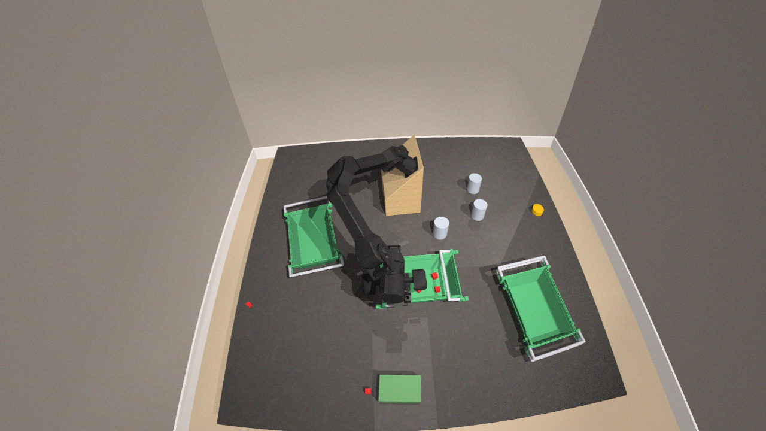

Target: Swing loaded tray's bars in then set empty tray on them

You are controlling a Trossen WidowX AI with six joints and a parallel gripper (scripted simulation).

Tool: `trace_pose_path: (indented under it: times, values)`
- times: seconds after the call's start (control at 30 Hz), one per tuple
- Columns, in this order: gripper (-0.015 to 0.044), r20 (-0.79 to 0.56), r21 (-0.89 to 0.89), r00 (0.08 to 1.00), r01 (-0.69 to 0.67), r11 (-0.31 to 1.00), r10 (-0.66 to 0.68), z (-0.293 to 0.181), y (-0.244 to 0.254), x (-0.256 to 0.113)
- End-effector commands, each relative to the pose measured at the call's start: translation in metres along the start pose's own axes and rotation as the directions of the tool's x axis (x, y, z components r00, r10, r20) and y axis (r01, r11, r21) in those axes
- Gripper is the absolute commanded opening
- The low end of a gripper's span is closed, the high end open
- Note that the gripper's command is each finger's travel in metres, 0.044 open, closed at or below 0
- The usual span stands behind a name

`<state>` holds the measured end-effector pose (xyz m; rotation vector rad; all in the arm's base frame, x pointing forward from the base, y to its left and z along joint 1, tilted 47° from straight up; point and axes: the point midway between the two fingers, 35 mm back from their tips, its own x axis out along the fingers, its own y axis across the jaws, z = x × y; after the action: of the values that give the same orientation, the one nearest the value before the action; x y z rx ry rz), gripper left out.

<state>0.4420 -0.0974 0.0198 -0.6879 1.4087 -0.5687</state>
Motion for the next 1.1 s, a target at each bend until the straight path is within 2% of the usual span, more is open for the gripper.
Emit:
trace_pose_path:
  times: [0.0, 1.07]
  values:
    - [0.0089, 0.012, 0.006, 1.0, 0.006, 1.0, -0.006, 0.0023, -0.0031, -0.0259]
    - [0.0089, 0.016, 0.004, 1.0, 0.0, 1.0, 0.0, 0.0029, -0.0009, -0.0223]
